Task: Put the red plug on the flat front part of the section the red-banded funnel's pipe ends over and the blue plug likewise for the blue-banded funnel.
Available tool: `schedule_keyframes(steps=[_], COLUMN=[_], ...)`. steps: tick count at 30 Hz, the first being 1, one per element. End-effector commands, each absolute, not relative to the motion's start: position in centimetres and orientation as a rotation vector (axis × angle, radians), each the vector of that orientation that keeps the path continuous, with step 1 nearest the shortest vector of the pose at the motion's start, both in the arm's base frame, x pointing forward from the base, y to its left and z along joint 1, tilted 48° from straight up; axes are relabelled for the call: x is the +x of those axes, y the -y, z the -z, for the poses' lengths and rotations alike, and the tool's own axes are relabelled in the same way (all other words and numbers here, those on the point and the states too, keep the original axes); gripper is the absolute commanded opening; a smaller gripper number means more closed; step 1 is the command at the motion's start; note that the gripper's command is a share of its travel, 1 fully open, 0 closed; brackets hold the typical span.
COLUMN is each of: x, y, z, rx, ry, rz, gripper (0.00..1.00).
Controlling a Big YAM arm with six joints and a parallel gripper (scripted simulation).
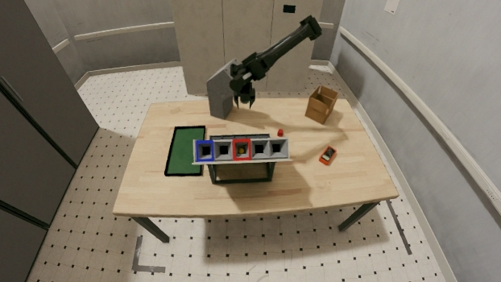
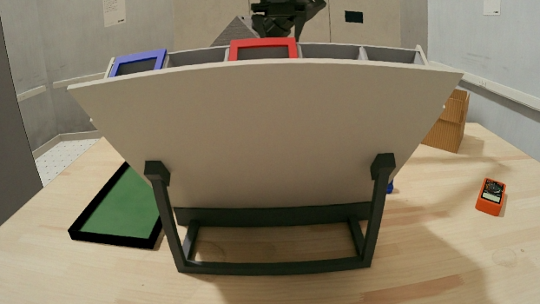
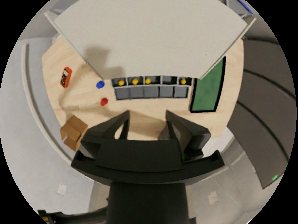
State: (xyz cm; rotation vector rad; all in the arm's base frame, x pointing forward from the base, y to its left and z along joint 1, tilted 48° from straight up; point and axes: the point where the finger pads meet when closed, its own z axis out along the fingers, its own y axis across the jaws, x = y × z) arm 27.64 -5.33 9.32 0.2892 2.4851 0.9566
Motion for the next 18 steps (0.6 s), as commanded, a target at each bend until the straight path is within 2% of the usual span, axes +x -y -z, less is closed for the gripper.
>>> schedule_keyframes(steps=[1, 18], x=[26.9, 27.3], y=[5.6, 5.6], z=[-7.4, -8.0], rx=[0.223, 0.272], ry=[-2.512, -2.510], rz=[-0.960, -0.960], gripper=[0.59, 0.59])
